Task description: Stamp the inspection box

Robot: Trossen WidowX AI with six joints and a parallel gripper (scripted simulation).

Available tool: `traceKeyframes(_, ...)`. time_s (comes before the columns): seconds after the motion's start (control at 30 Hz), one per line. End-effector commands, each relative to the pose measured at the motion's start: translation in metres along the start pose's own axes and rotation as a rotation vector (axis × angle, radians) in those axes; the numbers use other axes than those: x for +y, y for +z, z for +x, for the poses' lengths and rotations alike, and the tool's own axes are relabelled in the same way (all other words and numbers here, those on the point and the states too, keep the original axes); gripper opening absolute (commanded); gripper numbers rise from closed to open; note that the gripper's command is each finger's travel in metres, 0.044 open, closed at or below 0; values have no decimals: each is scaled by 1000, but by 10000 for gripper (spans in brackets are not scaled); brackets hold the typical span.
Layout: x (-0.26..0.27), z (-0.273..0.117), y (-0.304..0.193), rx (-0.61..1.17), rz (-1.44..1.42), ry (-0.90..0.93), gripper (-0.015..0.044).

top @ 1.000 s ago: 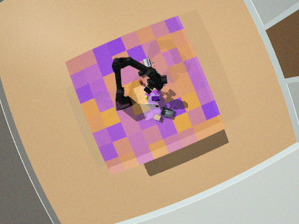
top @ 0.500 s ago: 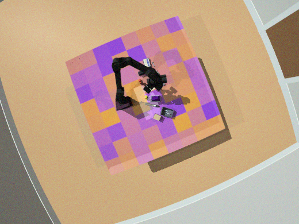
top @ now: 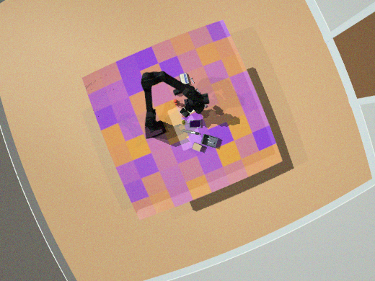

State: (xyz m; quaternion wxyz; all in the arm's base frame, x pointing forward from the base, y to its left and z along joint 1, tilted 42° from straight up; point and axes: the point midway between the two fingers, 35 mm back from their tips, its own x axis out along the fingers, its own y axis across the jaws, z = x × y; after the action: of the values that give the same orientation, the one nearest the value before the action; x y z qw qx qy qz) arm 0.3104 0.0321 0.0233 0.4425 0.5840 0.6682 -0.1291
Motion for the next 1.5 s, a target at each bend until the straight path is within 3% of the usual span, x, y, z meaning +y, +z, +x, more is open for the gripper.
traceKeyframes(0.0,-2,5,-1,6,8,-2,0)
traceKeyframes(1.47,-2,34,-2,4,12,-4,0)
